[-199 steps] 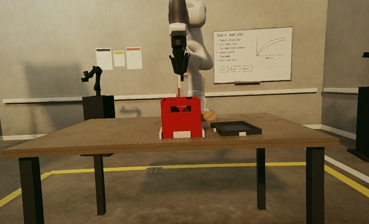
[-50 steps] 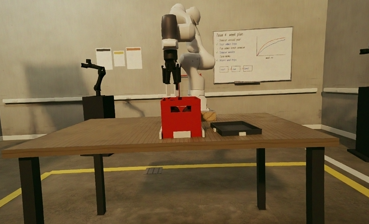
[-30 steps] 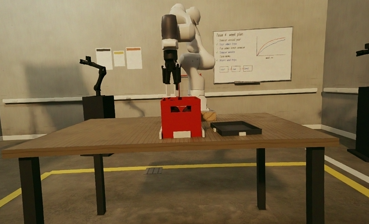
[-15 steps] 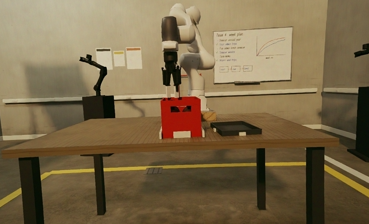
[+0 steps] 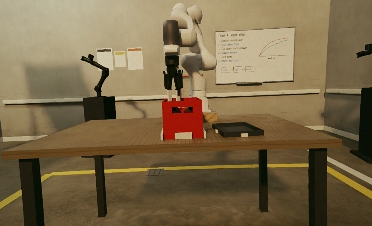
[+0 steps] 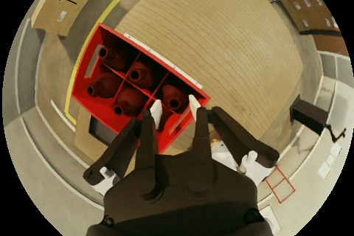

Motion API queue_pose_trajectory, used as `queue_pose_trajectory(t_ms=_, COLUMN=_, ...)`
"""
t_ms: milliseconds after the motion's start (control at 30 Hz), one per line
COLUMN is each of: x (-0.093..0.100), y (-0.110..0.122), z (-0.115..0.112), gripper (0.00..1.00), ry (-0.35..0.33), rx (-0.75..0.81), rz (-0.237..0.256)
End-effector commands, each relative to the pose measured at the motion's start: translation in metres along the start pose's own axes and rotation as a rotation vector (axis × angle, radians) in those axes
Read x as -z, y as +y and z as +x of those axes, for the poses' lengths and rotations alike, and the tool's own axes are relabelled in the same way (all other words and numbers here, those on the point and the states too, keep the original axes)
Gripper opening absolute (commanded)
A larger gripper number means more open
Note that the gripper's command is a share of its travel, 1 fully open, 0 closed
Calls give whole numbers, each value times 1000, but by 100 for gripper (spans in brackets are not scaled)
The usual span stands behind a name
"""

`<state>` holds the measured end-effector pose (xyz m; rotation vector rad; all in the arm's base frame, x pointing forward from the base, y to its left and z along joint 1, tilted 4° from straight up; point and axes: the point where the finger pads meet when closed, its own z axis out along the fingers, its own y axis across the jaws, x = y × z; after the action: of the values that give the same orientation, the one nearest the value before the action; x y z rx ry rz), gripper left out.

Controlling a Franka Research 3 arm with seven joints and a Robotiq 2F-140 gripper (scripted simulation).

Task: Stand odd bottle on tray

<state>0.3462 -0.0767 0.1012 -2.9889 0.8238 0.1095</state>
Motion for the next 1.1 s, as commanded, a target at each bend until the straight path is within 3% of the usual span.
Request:
queue_pose_trajectory(t_ms=0, x=-4, y=-1, z=2, gripper=44, ry=7, rx=7, rz=3)
queue_pose_trajectory(t_ms=1067, x=-17, y=-1, z=2, gripper=44, ry=7, rx=7, rz=3)
